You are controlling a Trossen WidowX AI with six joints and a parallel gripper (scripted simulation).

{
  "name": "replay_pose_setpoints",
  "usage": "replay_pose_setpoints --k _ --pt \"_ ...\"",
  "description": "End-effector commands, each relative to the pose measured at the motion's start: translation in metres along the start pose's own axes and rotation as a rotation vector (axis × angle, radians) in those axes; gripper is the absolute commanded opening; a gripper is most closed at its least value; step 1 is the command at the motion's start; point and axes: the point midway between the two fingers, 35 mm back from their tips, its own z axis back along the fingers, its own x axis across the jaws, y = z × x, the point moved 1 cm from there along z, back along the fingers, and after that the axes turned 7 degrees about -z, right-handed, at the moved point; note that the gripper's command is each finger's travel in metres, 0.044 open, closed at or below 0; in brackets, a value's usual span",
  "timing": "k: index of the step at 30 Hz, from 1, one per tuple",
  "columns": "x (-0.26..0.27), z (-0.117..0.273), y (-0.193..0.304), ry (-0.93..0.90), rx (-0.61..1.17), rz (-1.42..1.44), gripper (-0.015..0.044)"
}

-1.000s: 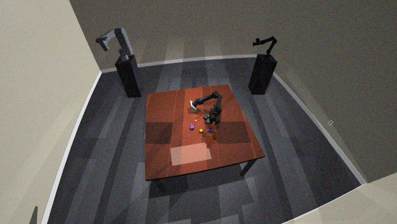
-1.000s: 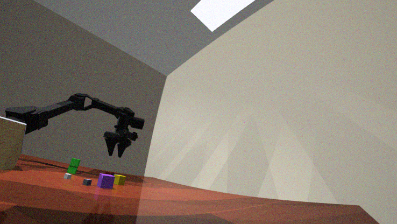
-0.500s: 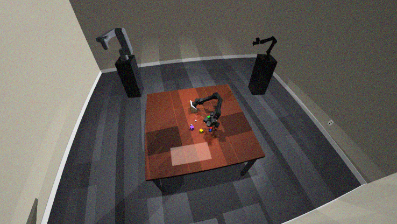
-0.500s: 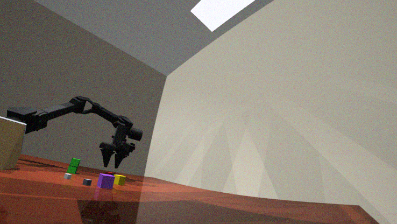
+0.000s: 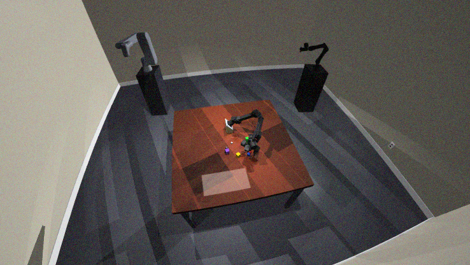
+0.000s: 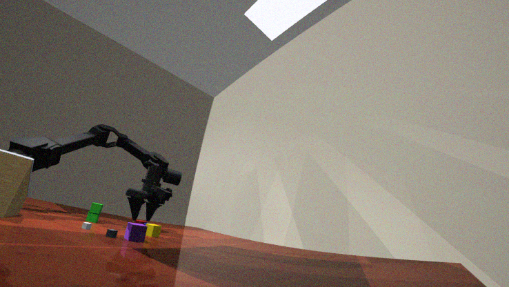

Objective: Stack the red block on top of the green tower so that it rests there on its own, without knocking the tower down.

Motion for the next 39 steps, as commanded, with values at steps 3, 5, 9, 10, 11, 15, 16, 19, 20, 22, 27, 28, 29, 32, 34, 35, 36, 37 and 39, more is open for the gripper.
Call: replay_pose_setpoints --k 3,5,9,10,11,15,16,19,20,22,27,28,29,32,34,35,36,37,39 --pt "0.000 -0.009 0.000 -0.002 0.002 -0.004 0.0440" --pt "0.000 -0.012 0.000 -0.002 0.002 -0.004 0.0440" --pt "0.000 -0.019 0.000 -0.003 0.003 -0.004 0.0440" --pt "0.000 -0.020 0.000 -0.003 0.003 -0.004 0.0440" --pt "0.000 -0.022 0.001 -0.003 0.003 -0.004 0.0440" --pt "0.000 -0.024 0.001 -0.003 0.003 -0.004 0.0440" --pt "0.000 -0.024 0.001 -0.003 0.003 -0.004 0.0440" --pt "0.000 -0.024 0.001 -0.003 0.003 -0.004 0.0440" --pt "0.000 -0.024 0.001 -0.003 0.003 -0.004 0.0440" --pt "0.000 -0.024 0.001 -0.003 0.003 -0.004 0.0440" --pt "0.000 -0.024 0.001 -0.003 0.003 -0.004 0.0387" --pt "0.000 -0.024 0.001 -0.003 0.003 -0.004 0.0361" --pt "0.000 -0.024 0.001 -0.003 0.003 -0.004 0.0335" --pt "0.000 -0.024 0.001 -0.003 0.003 -0.004 0.0256" --pt "0.000 -0.024 0.001 -0.003 0.003 -0.004 0.0204" --pt "0.000 -0.024 0.001 -0.003 0.003 -0.004 0.0177" --pt "0.000 -0.024 0.001 -0.003 0.003 -0.004 0.0151" --pt "0.000 -0.024 0.001 -0.003 0.003 -0.004 0.0125" --pt "0.000 -0.024 0.001 -0.003 0.003 -0.004 0.0112"
